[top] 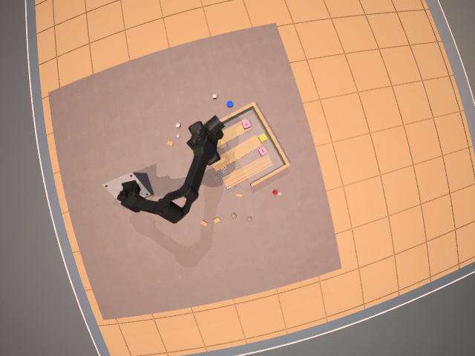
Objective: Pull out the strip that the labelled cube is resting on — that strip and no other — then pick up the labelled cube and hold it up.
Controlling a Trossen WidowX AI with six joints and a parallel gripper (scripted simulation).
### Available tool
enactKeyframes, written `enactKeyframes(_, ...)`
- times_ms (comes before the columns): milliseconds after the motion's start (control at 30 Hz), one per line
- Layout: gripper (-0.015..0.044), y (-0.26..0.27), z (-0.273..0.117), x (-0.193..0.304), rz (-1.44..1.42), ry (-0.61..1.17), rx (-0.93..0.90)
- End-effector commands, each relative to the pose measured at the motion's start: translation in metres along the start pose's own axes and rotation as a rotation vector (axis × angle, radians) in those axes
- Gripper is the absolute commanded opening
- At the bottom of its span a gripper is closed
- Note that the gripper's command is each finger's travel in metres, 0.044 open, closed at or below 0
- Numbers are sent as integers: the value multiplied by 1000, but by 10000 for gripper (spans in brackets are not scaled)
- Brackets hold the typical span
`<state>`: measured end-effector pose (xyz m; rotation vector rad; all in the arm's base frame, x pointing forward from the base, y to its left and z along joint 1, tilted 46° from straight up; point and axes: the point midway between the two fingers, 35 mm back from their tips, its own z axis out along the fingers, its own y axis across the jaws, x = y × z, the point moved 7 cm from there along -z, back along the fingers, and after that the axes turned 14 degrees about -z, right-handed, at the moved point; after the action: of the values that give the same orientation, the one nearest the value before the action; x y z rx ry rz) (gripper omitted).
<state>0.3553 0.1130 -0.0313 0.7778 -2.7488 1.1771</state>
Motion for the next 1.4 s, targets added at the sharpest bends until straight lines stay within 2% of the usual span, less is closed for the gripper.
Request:
enactKeyframes(0, 0, 4, 5, 9, -6, 17, -1)
enactKeyframes(1367, 0, 19, 6, 69, -8, 19, -1)
